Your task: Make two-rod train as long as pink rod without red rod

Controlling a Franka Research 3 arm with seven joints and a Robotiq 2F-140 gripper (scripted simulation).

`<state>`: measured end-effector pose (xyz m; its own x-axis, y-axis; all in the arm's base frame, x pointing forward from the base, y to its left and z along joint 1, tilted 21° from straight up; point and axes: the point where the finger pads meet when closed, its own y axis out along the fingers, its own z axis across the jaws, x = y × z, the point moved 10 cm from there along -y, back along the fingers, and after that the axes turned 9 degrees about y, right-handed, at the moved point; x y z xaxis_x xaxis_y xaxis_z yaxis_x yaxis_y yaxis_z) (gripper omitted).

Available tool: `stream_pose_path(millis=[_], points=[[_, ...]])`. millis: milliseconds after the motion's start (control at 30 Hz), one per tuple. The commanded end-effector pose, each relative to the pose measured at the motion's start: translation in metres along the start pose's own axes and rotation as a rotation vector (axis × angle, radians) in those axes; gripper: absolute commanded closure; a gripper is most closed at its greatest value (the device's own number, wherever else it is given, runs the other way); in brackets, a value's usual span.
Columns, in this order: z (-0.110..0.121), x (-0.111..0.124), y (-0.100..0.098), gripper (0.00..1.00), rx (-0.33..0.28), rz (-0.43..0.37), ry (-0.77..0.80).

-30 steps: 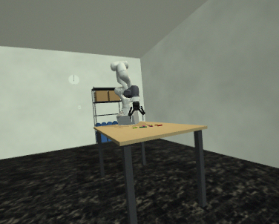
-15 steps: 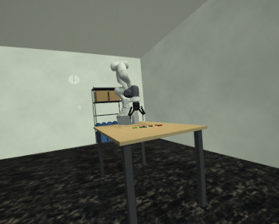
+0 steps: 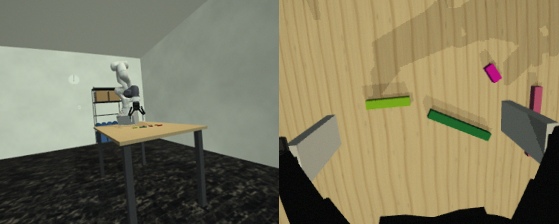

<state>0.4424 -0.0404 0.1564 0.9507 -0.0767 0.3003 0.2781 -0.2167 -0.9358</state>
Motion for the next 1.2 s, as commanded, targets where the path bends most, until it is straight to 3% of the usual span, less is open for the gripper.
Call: stream_pose_path(millis=[0,600,767,1167], points=[[0.000,0.001,0.000,0.00,0.002,-0.002,0.007],[0.001,0.001,0.000,0.00,0.002,-0.001,0.001],[0.012,0.002,0.003,0.00,0.002,0.007,-0.190],[0.025,0.003,0.005,0.00,0.003,0.015,-0.405]])
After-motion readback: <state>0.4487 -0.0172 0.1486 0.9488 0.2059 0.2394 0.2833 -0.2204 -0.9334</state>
